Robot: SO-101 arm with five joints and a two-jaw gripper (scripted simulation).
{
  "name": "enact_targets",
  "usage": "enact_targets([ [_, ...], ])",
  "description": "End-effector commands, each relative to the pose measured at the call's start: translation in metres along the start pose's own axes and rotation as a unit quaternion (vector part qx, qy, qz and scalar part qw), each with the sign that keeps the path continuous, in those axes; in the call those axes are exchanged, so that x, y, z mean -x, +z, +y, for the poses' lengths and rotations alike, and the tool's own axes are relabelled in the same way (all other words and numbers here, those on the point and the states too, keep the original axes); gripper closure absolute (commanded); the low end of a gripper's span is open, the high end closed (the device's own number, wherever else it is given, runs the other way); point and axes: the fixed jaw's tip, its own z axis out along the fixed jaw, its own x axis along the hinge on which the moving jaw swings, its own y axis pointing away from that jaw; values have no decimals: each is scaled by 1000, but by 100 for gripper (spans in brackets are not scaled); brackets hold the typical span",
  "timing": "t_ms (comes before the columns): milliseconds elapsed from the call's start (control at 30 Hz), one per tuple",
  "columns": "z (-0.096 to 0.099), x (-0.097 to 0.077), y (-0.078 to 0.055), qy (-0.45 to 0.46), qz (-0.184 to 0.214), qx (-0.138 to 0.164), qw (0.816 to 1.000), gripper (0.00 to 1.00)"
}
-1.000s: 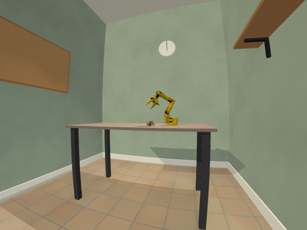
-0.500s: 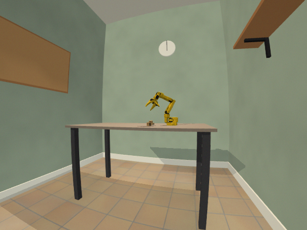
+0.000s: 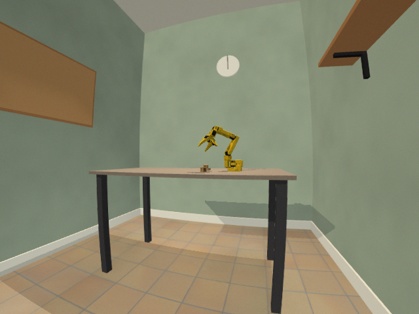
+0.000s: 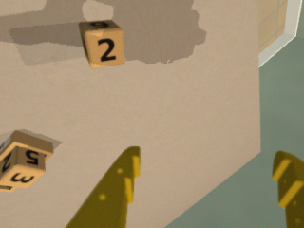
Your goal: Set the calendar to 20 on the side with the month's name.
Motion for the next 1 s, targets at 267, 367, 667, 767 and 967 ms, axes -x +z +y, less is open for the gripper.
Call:
enact_targets([
  [267,17,3,35,1,-36,110,993,65],
  [367,25,6,45,1,-49,149,988,65],
  [667,36,10,58,1,-66,198,978,65],
  [767,36,10,58,1,-66,198,978,65],
  [967,39,11,62,1,-71,213,974,65],
])
